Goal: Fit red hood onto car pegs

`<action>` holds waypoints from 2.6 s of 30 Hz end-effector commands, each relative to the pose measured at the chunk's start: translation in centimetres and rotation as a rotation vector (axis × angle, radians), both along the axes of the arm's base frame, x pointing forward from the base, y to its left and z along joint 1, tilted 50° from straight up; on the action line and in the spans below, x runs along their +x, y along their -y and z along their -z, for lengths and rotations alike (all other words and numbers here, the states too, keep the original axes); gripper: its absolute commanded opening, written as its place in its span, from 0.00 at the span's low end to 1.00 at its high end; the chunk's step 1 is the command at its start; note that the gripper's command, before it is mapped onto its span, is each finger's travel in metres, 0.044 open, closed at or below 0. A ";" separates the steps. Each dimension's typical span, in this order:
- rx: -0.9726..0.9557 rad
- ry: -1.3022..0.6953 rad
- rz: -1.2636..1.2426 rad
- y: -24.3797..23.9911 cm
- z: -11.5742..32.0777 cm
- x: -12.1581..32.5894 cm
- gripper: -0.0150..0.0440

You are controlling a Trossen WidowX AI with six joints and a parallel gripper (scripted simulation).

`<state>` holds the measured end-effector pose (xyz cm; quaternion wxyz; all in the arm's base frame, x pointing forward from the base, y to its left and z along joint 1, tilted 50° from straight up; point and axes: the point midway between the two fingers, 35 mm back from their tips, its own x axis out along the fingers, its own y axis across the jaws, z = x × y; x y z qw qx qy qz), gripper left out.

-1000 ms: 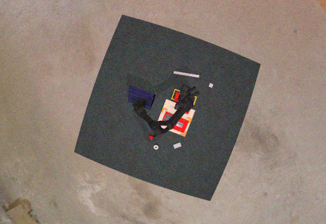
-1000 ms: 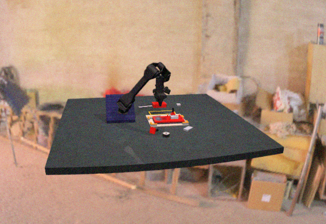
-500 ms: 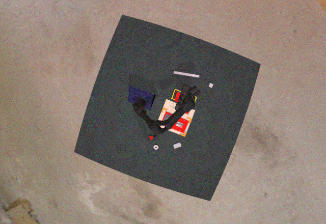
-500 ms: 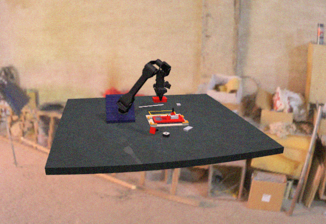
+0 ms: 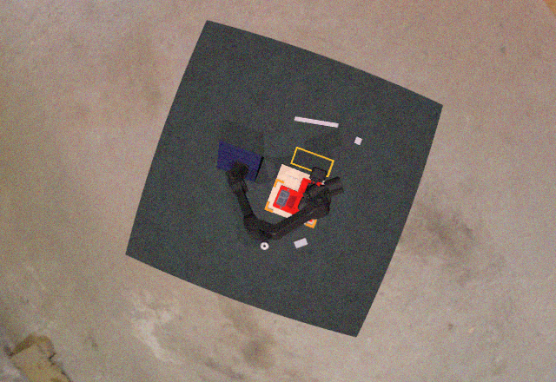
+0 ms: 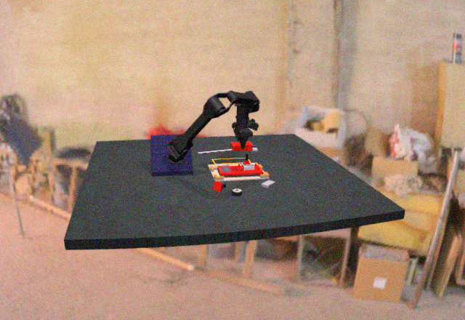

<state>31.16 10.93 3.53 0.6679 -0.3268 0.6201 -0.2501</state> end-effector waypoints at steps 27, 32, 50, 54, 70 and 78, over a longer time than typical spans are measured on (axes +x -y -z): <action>-0.022 0.030 0.019 9.3 -3.7 2.8 0.25; -0.023 0.030 0.020 9.6 -3.6 2.7 0.25; -0.021 0.032 0.019 9.6 -3.7 2.7 0.25; -0.021 0.032 0.019 9.6 -3.7 2.7 0.25; -0.021 0.032 0.018 9.9 -3.5 2.8 0.25; -0.021 0.032 0.018 10.1 -3.3 2.8 0.25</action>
